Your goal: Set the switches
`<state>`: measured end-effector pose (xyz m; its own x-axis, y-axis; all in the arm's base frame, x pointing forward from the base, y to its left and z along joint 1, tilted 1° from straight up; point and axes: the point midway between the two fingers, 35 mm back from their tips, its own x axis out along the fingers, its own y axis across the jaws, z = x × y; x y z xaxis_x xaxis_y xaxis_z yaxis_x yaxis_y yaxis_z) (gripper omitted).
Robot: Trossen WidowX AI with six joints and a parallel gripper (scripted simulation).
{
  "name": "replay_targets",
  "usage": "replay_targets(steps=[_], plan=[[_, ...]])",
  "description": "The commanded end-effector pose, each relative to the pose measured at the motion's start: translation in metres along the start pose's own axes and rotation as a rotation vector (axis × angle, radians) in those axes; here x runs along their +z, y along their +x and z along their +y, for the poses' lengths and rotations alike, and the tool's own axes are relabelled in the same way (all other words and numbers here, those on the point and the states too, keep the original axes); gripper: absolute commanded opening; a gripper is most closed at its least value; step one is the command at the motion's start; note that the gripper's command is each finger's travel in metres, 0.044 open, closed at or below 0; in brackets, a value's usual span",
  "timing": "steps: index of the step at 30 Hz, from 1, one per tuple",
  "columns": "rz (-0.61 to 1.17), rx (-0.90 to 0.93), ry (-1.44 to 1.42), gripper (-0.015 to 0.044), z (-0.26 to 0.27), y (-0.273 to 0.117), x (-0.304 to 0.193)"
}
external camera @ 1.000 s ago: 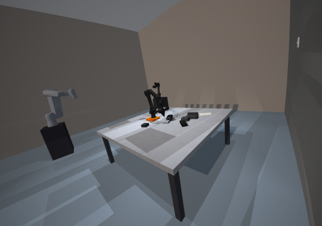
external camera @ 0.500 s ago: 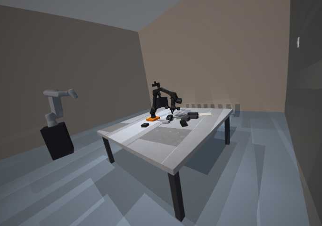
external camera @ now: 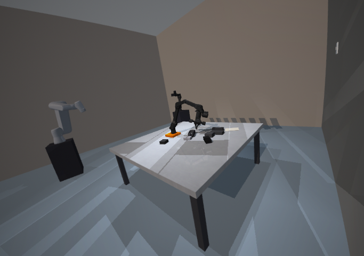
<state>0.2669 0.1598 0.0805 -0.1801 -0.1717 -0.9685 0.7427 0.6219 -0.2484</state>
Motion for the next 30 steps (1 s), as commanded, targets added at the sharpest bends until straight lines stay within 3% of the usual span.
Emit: replay_targets(steps=[1, 15, 30], plan=[[-0.004, 0.011, 0.006, 0.0000, 0.001, -0.003, 0.001], [-0.007, 0.291, 0.005, 0.0000, -0.072, -0.005, 0.000], [-0.006, 0.294, 0.005, 0.0000, -0.066, 0.015, 0.000]])
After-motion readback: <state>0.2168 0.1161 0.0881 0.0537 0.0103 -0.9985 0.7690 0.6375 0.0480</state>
